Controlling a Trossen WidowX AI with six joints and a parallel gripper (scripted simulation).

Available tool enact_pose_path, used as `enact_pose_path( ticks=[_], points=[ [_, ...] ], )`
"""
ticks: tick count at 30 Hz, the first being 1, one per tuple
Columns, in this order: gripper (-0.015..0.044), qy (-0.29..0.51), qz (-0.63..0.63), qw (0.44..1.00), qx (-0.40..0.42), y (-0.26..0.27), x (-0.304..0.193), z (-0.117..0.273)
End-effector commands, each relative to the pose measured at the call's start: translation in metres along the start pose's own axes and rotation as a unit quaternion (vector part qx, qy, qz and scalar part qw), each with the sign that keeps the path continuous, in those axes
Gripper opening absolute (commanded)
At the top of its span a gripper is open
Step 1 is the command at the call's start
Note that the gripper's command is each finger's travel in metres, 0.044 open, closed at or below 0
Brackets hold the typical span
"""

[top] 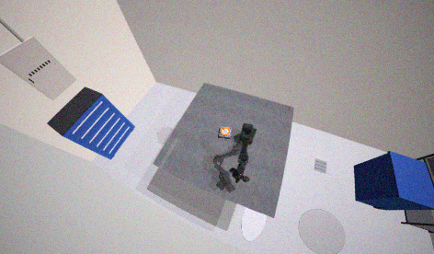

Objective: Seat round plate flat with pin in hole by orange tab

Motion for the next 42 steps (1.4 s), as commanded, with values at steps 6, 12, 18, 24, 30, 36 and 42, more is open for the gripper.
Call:
enact_pose_path(
  ticks=[6,12,18,24,30,36,42],
  points=[
    [0.0,0.03,0.063,0.987,-0.143,-0.095,0.014,-0.015],
    [0.0,0.047,0.074,0.968,-0.235,-0.16,0.027,-0.007],
    [0.0,0.075,0.072,0.939,-0.328,-0.231,0.036,0.017],
    [0.0,0.148,0.077,0.898,-0.407,-0.301,0.033,0.057],
    [0.0,0.203,0.023,0.845,-0.494,-0.37,0.018,0.117],
    [0.0,0.27,-0.049,0.814,-0.512,-0.412,-0.01,0.174],
    [0.0,0.321,-0.188,0.784,-0.497,-0.443,-0.058,0.259]
  ],
)
Point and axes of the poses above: the point midway between the two fingers, 35 mm back from their tips, its own z axis back along the fingers, its own y axis across the jaws, x = y × z, the point moved 1 cm from there along z, back along the fingers
